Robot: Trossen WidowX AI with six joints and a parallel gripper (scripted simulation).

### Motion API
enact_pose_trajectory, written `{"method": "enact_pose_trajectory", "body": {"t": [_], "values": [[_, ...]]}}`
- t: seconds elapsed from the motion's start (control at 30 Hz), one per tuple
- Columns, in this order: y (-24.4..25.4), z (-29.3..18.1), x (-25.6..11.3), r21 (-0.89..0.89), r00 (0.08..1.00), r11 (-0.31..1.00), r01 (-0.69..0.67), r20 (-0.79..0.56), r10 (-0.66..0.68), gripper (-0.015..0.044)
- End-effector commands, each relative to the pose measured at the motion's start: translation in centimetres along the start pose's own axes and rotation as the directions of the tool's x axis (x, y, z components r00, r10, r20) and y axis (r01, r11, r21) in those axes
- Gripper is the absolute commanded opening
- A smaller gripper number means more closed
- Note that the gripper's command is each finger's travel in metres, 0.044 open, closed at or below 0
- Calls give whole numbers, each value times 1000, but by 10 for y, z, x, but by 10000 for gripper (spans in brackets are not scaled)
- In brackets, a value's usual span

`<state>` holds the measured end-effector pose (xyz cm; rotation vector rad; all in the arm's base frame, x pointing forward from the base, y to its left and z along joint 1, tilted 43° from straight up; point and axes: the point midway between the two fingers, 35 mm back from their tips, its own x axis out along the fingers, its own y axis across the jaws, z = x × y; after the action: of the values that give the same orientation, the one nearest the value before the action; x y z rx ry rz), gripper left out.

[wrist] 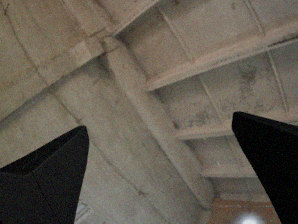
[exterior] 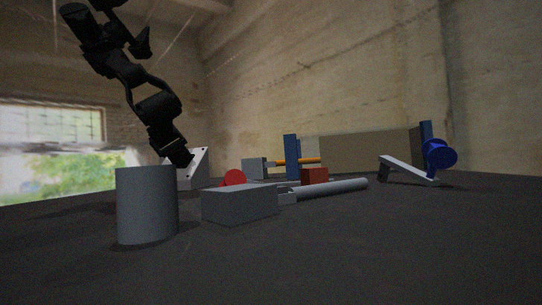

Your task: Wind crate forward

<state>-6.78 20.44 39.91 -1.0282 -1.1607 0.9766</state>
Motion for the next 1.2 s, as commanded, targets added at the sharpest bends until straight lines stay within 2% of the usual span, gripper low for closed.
{"method": "enact_pose_trajectory", "body": {"t": [0.0,0.13,0.3,0.6,0.8,0.93,1.17], "values": [[1,-1,1,-8,1000,1000,-2,-6,2,426],[13,-14,25,-168,991,984,-60,-129,39,440],[35,-50,58,-352,940,911,-216,-326,97,440],[74,-144,94,-417,747,726,-547,-634,199,440],[96,-226,87,-307,525,568,-763,-807,269,440],[105,-269,72,-212,386,477,-853,-872,302,440],[121,-362,11,81,8,228,-970,-932,362,440]]}}
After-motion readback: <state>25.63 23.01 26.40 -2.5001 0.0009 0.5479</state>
